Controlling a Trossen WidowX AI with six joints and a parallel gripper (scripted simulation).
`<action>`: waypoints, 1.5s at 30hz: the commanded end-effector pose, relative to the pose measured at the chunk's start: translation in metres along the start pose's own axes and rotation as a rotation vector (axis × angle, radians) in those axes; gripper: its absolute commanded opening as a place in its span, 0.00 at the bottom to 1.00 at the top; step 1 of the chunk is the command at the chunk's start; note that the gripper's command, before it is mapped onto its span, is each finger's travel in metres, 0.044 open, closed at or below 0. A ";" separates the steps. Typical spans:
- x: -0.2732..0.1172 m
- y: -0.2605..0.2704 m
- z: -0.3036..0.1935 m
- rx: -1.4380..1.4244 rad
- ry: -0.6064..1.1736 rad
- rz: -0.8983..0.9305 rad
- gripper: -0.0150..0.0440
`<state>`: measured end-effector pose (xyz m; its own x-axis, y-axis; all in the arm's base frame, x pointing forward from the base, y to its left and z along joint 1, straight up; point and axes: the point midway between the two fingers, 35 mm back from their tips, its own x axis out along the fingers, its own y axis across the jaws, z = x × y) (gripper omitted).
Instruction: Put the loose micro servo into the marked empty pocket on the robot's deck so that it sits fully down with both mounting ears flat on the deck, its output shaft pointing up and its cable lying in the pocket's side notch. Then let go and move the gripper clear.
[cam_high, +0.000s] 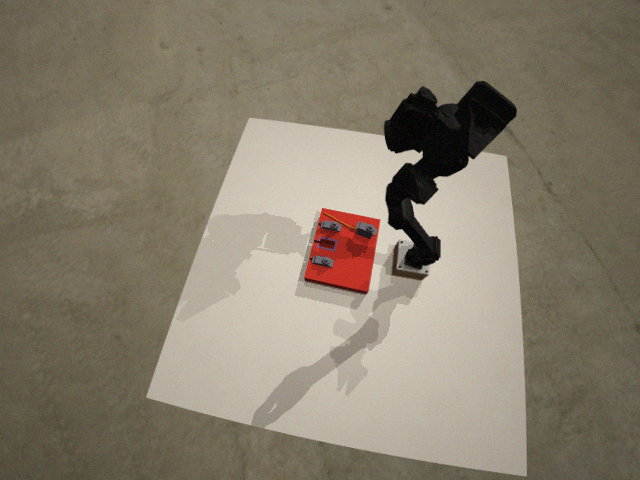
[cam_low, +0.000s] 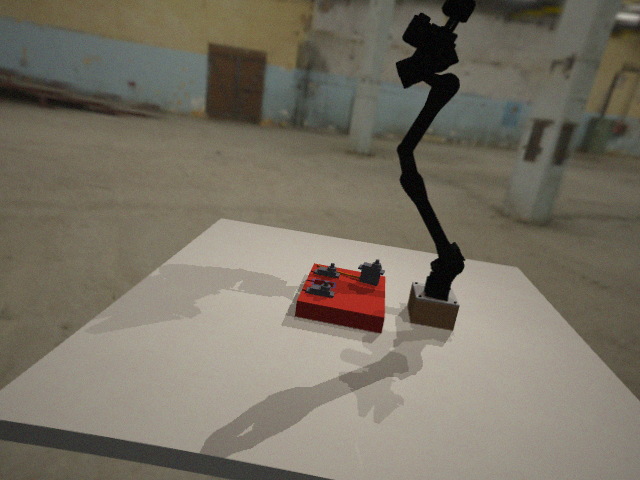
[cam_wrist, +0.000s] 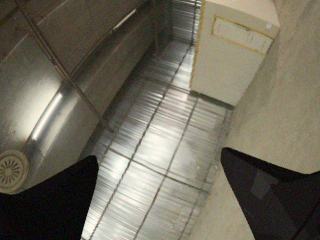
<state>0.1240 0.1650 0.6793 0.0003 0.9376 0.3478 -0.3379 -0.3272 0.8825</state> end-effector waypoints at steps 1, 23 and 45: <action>0.000 0.000 -0.001 -0.001 0.001 0.002 0.98; -0.009 0.069 -0.097 -0.108 0.197 0.318 1.00; -0.098 0.144 -0.197 -0.141 0.470 0.795 1.00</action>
<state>-0.0957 0.0679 0.7112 -0.6150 0.4707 0.6327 -0.2287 -0.8743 0.4281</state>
